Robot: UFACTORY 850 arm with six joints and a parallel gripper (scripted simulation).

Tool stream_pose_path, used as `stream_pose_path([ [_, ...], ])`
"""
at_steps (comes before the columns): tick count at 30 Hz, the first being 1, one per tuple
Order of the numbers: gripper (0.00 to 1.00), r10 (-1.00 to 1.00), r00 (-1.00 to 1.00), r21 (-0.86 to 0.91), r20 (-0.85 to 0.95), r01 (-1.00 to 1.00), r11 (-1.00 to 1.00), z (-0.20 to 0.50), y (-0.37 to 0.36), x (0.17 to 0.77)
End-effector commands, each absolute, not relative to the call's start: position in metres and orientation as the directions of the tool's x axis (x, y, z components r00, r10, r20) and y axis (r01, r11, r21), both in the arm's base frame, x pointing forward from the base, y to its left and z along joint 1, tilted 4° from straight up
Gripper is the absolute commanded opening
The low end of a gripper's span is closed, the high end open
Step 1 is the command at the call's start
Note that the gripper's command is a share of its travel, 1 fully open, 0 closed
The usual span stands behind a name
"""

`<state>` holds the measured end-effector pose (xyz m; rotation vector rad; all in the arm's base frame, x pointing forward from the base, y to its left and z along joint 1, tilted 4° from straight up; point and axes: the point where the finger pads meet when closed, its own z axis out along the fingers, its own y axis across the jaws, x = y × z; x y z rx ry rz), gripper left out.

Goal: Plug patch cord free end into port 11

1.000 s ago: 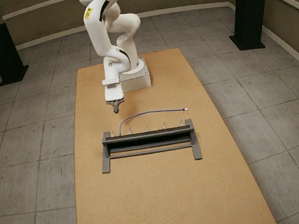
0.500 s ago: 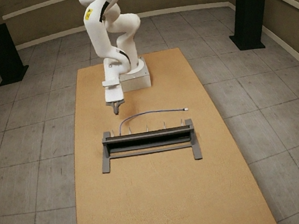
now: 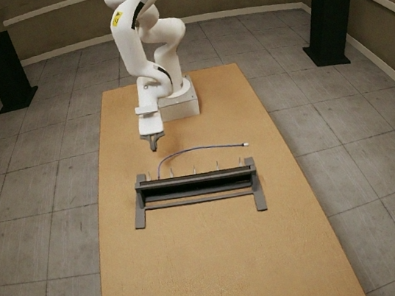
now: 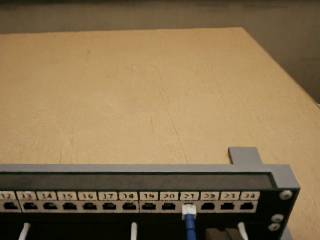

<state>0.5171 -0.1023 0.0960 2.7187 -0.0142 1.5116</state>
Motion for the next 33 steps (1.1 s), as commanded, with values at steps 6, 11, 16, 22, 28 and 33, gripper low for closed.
stream_pose_path([
  [6,0.0,0.007,0.526,0.023,0.85,-0.023,-0.999,0.097,-0.102,0.518],
  [11,0.0,0.007,0.526,0.023,0.85,-0.023,-0.999,0.097,-0.102,0.518],
  [16,0.0,0.007,0.526,0.023,0.85,-0.023,-0.999,0.097,-0.102,0.518],
  [22,0.0,0.007,0.526,0.023,0.85,-0.023,-0.999,0.097,-0.102,0.517],
  [28,0.0,0.007,0.526,0.023,0.85,-0.023,-0.999,0.102,-0.102,0.51],
  [33,0.0,0.007,0.526,0.023,0.85,-0.023,-0.999,0.106,-0.102,0.502],
])
